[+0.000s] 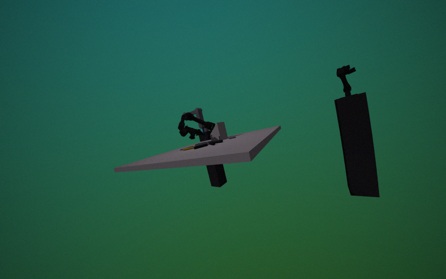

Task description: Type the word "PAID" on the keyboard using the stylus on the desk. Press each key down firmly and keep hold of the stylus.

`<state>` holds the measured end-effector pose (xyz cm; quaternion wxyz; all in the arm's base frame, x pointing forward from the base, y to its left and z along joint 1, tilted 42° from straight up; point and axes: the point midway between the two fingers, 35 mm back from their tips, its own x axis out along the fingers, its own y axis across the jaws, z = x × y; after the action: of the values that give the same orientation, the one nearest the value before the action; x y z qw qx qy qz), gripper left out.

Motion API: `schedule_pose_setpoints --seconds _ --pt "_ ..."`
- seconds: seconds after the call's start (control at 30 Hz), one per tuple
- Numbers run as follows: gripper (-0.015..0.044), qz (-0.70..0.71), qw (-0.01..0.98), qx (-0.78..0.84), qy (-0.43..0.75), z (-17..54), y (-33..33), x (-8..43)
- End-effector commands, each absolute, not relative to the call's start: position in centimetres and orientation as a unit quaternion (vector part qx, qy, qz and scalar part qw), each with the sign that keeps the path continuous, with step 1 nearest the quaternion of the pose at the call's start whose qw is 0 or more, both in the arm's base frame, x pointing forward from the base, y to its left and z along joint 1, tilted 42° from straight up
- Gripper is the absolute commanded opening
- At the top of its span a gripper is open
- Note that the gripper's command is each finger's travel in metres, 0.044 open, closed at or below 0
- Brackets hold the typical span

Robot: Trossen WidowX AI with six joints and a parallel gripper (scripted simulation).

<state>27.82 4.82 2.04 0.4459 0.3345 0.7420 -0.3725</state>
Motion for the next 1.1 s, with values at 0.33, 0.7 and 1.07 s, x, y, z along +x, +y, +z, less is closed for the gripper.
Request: schedule_pose_setpoints --seconds 0.33,0.7,1.07 --pt "0.0 -0.373 0.444 0.337 0.742 0.5 3.9 27.1" --pt "0.0081 -0.374 0.444 0.337 0.742 0.2 3.8 27.1" --pt "0.0081 -0.374 0.444 0.337 0.742 0.2 3.8 27.1"
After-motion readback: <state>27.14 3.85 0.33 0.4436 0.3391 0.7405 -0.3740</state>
